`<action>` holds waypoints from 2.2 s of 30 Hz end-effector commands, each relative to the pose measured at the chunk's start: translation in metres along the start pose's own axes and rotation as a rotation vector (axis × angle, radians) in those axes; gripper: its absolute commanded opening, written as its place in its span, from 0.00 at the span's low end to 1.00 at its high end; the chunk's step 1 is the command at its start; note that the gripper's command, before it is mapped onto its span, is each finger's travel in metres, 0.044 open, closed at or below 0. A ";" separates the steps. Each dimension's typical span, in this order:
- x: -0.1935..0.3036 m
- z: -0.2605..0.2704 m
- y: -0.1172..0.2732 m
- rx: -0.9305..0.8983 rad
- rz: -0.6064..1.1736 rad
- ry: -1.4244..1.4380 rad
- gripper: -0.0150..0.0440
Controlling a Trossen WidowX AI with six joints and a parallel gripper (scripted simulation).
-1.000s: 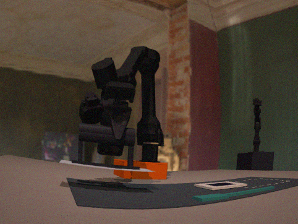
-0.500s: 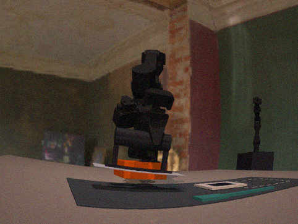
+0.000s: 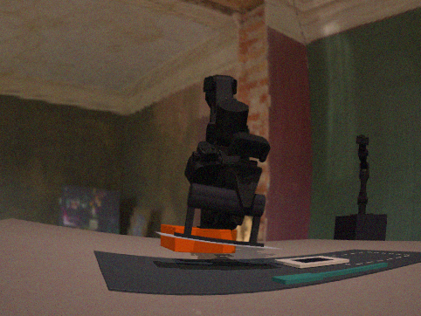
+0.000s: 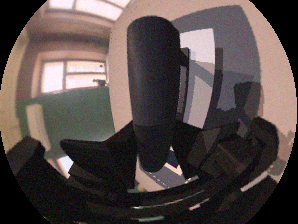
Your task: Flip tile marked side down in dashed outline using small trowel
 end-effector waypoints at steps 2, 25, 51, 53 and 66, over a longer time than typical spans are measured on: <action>0.001 -0.002 -0.005 -0.009 -0.004 -0.002 0.25; 0.008 -0.020 -0.031 -0.009 -0.004 -0.002 0.25; 0.050 -0.020 -0.029 -0.007 -0.001 -0.004 0.25; 0.053 -0.020 -0.028 -0.008 -0.001 -0.005 0.25; 0.055 -0.012 -0.021 -0.003 0.058 -0.075 0.25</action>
Point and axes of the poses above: the point midway between the two fingers, 35 mm back from their tips, its own y axis back along the fingers, its own z axis across the jaws, x = y × z, the point moved 1 cm from there along y, back along the fingers, and after that the axes turned 6 degrees about -y, right-handed, at the moved point
